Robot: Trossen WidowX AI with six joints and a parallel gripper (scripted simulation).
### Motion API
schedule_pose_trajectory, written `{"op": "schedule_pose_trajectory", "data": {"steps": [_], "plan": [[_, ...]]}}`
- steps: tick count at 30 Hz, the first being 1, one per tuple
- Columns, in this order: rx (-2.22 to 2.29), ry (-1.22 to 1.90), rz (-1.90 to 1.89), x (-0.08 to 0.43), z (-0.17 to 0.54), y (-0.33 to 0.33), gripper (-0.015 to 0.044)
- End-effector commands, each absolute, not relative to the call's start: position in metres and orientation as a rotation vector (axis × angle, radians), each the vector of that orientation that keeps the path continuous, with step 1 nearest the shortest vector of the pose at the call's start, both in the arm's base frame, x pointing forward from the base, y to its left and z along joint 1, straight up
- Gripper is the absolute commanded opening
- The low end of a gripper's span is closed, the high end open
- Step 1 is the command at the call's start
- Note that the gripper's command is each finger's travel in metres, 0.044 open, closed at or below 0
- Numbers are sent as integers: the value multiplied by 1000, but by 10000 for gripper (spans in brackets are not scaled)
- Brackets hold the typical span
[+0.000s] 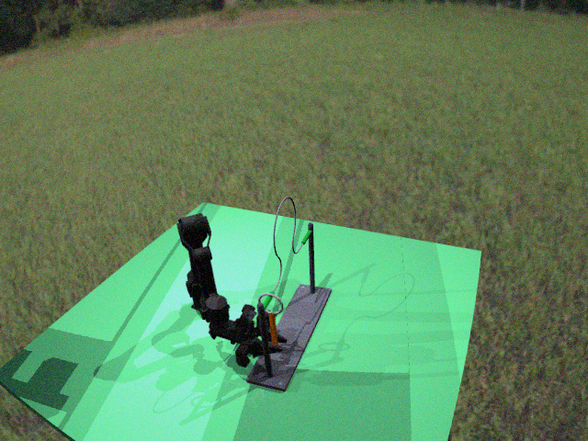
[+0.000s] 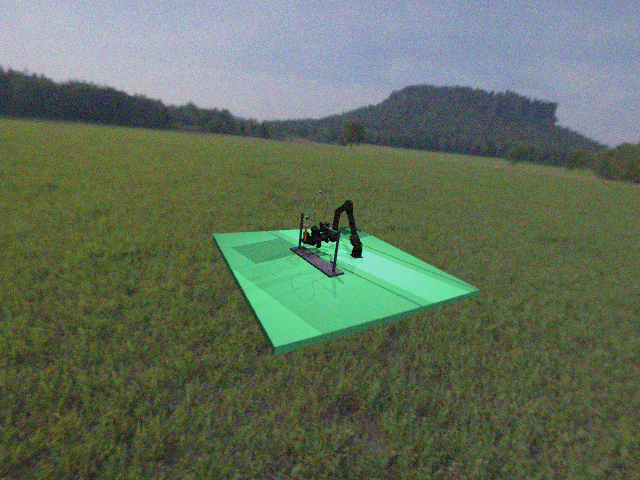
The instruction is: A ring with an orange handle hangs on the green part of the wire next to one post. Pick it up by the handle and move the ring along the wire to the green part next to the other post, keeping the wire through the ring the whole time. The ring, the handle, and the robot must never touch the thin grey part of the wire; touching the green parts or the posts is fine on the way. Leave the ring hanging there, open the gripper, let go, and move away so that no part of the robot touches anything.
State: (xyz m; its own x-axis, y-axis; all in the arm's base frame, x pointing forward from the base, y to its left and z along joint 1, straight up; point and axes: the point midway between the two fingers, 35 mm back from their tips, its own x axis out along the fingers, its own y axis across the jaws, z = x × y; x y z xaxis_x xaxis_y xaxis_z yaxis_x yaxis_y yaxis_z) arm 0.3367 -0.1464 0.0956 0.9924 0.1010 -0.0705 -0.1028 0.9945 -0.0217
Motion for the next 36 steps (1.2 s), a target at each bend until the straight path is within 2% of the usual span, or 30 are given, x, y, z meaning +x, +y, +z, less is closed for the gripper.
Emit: {"op": "schedule_pose_trajectory", "data": {"steps": [1,14,19,21,27,36], "plan": [[-20,71,99,338,95,-147,160],[-20,71,99,338,95,-147,160],[-24,70,103,337,95,-146,29],[-24,70,103,337,95,-146,15],[-24,70,103,337,95,-146,-142],[-23,70,104,338,100,-147,-150]]}}
